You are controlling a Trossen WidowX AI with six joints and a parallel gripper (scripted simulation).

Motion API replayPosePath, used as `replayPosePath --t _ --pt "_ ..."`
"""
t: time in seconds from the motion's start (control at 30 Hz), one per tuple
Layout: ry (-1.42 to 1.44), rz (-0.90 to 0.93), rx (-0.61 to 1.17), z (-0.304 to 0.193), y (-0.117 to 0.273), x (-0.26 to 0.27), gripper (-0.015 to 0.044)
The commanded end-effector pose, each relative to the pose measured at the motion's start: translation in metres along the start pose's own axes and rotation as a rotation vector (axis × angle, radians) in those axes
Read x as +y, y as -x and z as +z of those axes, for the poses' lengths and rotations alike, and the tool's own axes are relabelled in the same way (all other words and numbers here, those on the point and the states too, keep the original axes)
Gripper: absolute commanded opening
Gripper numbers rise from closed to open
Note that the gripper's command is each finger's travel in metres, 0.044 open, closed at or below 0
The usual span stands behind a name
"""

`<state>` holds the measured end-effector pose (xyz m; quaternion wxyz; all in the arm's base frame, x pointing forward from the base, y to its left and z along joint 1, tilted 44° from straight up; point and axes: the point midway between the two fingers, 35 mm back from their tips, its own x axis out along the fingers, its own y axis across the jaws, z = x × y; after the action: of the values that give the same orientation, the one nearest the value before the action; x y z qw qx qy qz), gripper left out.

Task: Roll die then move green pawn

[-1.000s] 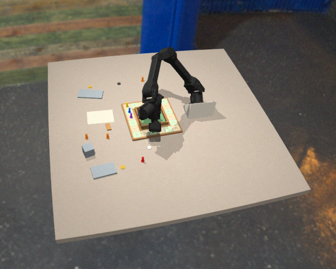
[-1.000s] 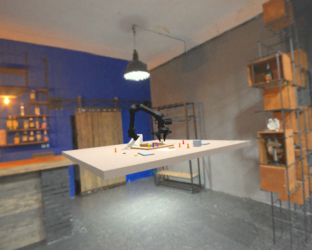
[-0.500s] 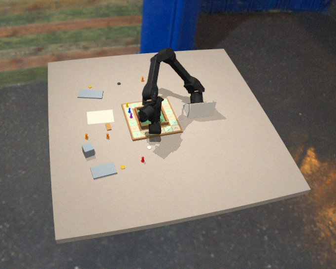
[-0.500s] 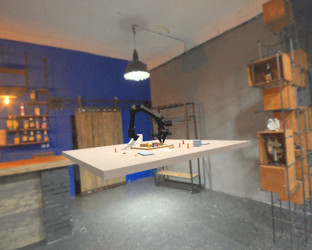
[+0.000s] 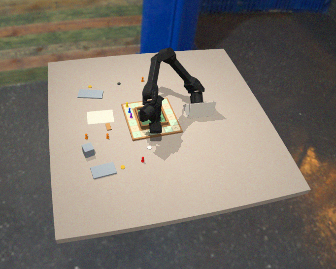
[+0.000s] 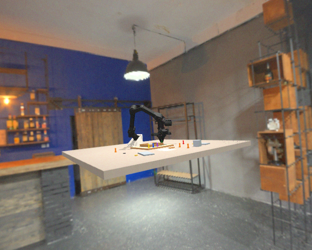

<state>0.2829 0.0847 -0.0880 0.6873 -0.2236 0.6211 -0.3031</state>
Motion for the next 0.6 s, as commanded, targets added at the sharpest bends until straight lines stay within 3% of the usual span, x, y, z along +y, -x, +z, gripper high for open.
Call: replayPosePath --t 0.0,0.57 --pt "-0.008 0.013 -0.008 0.005 0.021 0.004 0.0" --pt "-0.007 0.013 -0.006 0.001 0.121 -0.002 0.0"
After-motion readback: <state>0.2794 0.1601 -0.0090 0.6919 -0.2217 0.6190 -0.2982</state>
